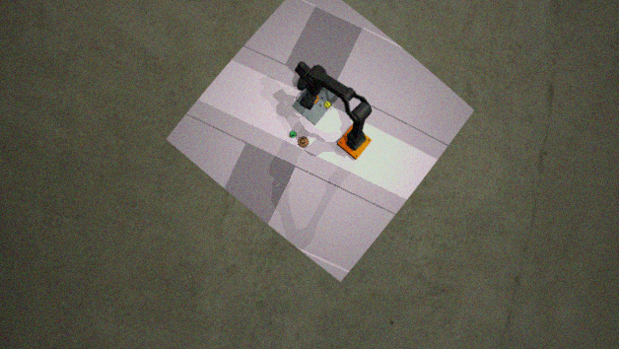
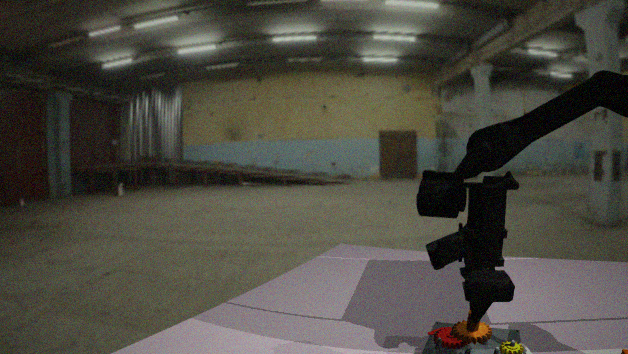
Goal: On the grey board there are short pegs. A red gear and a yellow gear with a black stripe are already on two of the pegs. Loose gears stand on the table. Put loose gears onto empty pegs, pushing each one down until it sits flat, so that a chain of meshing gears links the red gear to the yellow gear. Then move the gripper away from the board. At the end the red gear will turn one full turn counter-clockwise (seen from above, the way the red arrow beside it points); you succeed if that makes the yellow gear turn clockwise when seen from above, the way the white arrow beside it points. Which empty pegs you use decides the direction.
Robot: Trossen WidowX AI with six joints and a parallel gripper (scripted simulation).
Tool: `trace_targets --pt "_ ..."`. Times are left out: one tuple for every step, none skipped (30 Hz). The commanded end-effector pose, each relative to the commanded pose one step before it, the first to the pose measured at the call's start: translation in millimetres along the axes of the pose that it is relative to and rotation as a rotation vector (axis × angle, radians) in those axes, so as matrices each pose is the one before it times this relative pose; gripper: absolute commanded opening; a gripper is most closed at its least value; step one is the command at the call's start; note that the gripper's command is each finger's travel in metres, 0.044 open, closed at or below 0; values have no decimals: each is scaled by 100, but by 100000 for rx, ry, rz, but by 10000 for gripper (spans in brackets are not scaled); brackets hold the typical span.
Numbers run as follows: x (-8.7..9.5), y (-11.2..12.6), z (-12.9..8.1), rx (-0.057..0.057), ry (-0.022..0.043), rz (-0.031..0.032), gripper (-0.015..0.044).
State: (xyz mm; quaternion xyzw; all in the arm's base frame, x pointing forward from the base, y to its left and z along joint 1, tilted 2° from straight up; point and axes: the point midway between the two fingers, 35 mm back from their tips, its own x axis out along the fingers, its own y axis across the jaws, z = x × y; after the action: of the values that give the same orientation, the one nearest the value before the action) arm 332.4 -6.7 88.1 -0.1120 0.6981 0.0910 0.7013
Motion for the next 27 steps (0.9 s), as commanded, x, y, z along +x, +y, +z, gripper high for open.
trace_targets --pt "-65 -96 -22 -451 -372 -456 0" --pt "0 0 0 0 0 0 0" --pt "0 0 0 0 0 0 0" --pt "0 0 0 0 0 0 0" --pt "0 0 0 0 0 0 0" --pt "0 0 0 0 0 0 0" --pt "0 0 0 0 0 0 0" --pt "0 0 0 0 0 0 0" --pt "0 0 0 0 0 0 0" --pt "0 0 0 0 0 0 0" --pt "0 0 0 0 0 0 0" --pt "0 0 0 0 0 0 0" --pt "0 0 0 0 0 0 0" --pt "19 -2 9 0 -1 0 0" --pt "26 1 6 -182 0 0 0" --pt "37 2 5 -343 0 0 0" --pt "56 4 4 -563 0 0 0" --pt "79 6 3 -834 0 1 0" --pt "88 7 1 -937 0 1 0" --pt "102 7 -1 -1078 1 1 0" --pt "121 7 -4 -1233 1 0 0" --pt "140 6 -7 -1368 1 0 0" --pt "153 3 -9 -1394 2 0 0" --pt "155 0 -10 -1299 2 0 0" --pt "155 -3 -10 -1153 2 -1 0" --pt "154 -5 -10 -986 2 -1 0" --pt "154 -8 -8 -804 2 -1 0"
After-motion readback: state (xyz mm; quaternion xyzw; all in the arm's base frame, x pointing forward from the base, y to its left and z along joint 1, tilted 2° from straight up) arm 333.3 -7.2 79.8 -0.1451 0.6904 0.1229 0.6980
